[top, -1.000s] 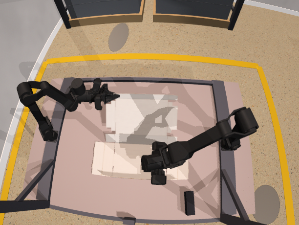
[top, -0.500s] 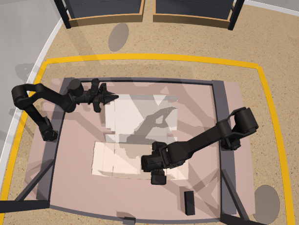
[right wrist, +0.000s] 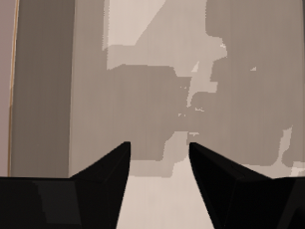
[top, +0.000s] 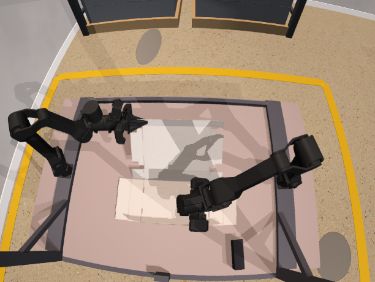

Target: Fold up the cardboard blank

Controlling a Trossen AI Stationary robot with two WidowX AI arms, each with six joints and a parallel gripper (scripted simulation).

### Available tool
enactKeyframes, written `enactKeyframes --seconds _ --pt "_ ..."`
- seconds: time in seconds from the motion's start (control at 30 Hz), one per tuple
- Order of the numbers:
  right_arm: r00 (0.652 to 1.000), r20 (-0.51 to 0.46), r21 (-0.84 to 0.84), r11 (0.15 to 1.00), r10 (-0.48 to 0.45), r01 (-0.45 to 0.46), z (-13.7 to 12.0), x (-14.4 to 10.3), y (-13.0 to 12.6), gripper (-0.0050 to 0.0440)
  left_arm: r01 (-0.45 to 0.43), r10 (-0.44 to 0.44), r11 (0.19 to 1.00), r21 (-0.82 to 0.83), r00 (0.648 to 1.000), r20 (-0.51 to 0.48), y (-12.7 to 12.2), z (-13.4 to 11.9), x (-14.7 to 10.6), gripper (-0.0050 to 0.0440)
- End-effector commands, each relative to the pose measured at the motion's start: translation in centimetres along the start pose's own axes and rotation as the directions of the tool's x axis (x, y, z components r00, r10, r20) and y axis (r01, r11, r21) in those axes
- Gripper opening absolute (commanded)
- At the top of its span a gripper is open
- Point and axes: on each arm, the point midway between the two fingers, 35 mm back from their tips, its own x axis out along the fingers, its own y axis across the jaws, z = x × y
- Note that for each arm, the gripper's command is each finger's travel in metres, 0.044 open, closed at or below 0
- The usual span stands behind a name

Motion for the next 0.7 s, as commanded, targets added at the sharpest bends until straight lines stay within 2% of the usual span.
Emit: enactKeyframes --seconds 0.0,0.67 --pt "0.995 -0.101 0.000 1.000 -0.019 0.019 -2.6 2.1 -0.6 0.0203 -0.001 -0.001 0.998 0.060 0.999 0.040 -1.2 1.5 0.0 0.0000" --pt "0.994 -0.107 0.000 1.000 -0.020 0.020 -2.8 2.3 -0.7 0.0203 -0.010 0.000 0.984 0.180 0.998 0.055 -4.0 1.9 -0.4 0.0000"
